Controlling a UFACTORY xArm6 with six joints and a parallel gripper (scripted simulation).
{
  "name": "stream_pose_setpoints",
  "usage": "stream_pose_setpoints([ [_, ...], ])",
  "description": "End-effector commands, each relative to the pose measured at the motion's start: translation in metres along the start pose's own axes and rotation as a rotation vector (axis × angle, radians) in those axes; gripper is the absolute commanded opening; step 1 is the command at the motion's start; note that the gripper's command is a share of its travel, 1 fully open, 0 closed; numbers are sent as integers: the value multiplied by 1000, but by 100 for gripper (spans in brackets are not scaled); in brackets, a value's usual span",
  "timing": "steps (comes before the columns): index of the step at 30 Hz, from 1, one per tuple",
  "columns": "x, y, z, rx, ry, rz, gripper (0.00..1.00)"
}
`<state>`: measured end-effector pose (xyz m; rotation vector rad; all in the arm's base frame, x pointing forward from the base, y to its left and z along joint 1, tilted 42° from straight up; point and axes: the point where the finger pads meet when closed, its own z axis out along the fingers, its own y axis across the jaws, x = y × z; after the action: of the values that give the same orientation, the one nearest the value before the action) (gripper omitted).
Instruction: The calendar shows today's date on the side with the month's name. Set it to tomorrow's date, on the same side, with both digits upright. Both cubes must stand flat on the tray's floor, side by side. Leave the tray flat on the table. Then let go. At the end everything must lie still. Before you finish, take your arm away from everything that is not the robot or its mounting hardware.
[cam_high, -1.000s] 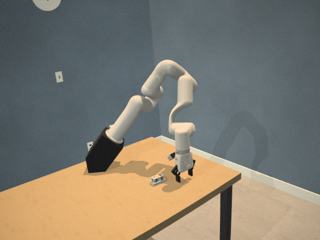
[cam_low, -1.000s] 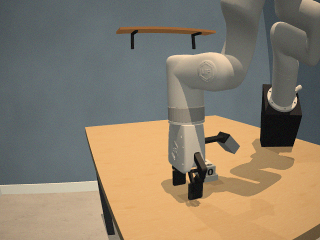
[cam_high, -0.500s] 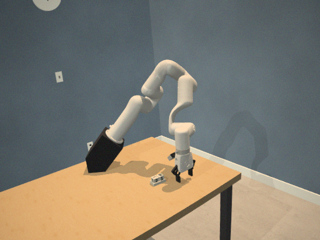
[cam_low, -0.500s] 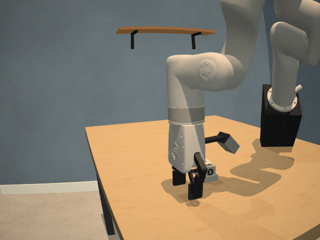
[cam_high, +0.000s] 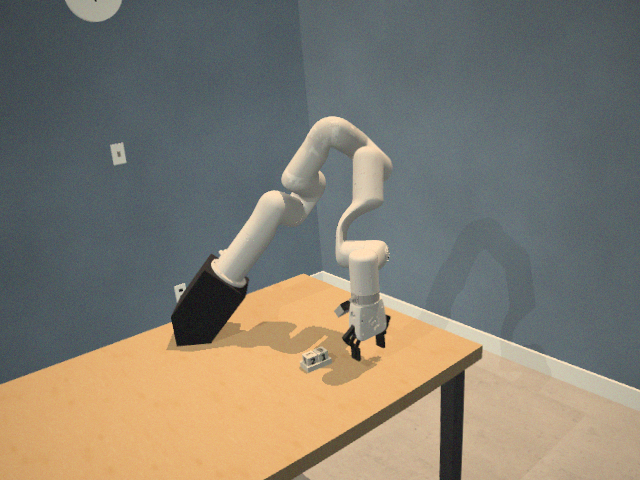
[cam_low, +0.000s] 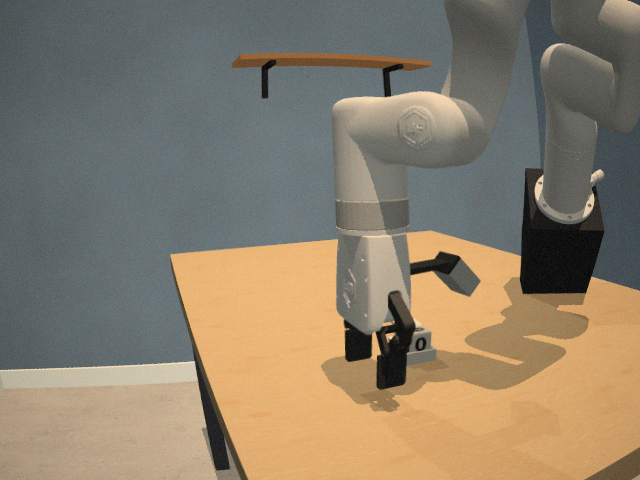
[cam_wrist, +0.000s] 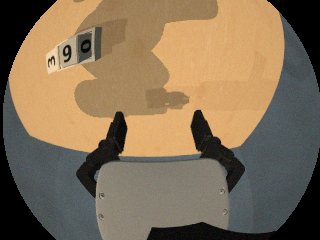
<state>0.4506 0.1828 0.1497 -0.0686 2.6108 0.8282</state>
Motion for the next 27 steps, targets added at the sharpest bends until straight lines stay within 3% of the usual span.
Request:
stream_pose_setpoints([
  [1, -1, 0, -18, 0, -2, -1, 100],
  [12, -1, 0, -25, 0, -2, -24, 100],
  [19, -5, -2, -25, 0, -2, -252, 100],
  [27, -10, -5, -25, 0, -2, -342, 100],
])
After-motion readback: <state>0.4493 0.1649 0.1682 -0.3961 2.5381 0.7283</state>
